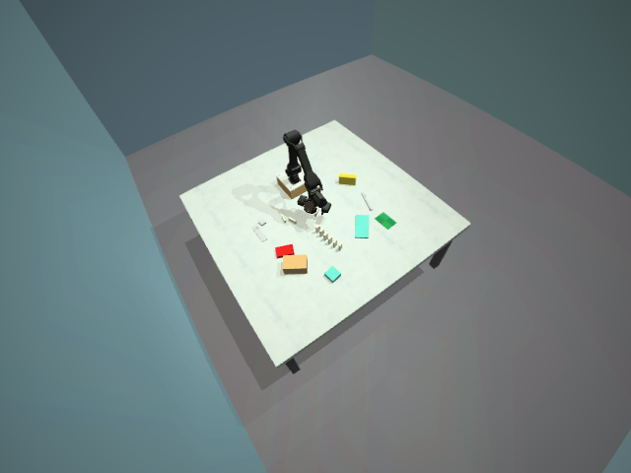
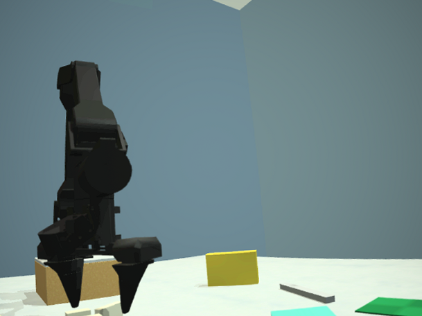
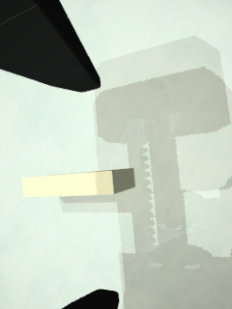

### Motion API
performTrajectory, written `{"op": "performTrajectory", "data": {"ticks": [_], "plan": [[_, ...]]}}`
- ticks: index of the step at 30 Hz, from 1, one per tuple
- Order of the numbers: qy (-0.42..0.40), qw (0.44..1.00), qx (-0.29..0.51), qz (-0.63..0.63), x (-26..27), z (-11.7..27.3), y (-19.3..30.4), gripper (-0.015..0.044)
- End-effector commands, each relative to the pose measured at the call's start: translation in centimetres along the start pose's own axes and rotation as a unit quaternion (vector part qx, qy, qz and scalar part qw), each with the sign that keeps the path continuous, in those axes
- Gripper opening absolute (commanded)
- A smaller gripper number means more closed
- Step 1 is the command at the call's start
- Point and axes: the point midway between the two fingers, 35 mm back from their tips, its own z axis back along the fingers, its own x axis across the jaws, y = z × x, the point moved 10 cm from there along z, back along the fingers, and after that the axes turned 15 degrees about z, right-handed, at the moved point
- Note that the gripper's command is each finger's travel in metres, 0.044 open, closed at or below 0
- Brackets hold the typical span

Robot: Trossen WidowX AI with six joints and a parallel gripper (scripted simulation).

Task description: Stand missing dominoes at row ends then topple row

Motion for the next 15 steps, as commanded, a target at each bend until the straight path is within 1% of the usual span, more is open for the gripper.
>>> {"op": "performTrajectory", "data": {"ticks": [1,9,15], "plan": [[-0.005,1.000,-0.005,-0.002,0.0,-0.4,-0.1,0.0440],[-0.005,1.000,-0.005,-0.002,0.0,-1.7,-0.1,0.0440],[-0.005,1.000,-0.005,-0.002,0.0,-1.8,-0.1,0.0440]]}}
